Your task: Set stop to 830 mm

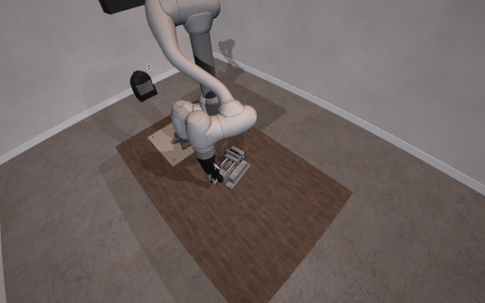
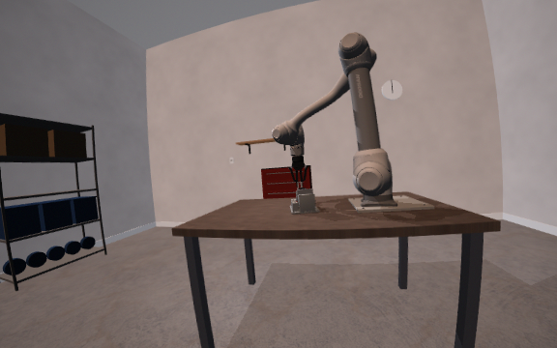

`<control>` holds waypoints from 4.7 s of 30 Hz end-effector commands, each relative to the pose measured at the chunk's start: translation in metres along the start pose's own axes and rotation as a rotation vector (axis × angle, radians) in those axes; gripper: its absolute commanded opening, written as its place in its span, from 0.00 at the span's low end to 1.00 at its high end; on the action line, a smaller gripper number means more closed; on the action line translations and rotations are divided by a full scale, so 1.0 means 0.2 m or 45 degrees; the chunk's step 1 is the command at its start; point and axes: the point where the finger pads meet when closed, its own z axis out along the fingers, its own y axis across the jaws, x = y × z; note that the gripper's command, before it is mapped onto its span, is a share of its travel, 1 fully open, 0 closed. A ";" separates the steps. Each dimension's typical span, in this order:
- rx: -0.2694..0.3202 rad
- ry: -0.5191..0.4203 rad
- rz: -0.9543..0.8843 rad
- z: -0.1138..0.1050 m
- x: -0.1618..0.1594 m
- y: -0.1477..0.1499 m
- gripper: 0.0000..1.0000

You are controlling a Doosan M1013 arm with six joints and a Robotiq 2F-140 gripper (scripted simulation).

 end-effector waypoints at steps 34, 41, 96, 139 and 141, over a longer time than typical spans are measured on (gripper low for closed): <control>-0.002 0.000 -0.001 0.18 0.00 0.19 0.04; -0.002 0.000 -0.001 0.21 0.00 0.18 0.04; -0.002 0.000 -0.001 0.24 0.00 -0.04 0.04; -0.002 0.000 -0.001 0.18 0.00 -0.08 0.04; -0.002 0.000 -0.001 0.18 0.00 -0.08 0.04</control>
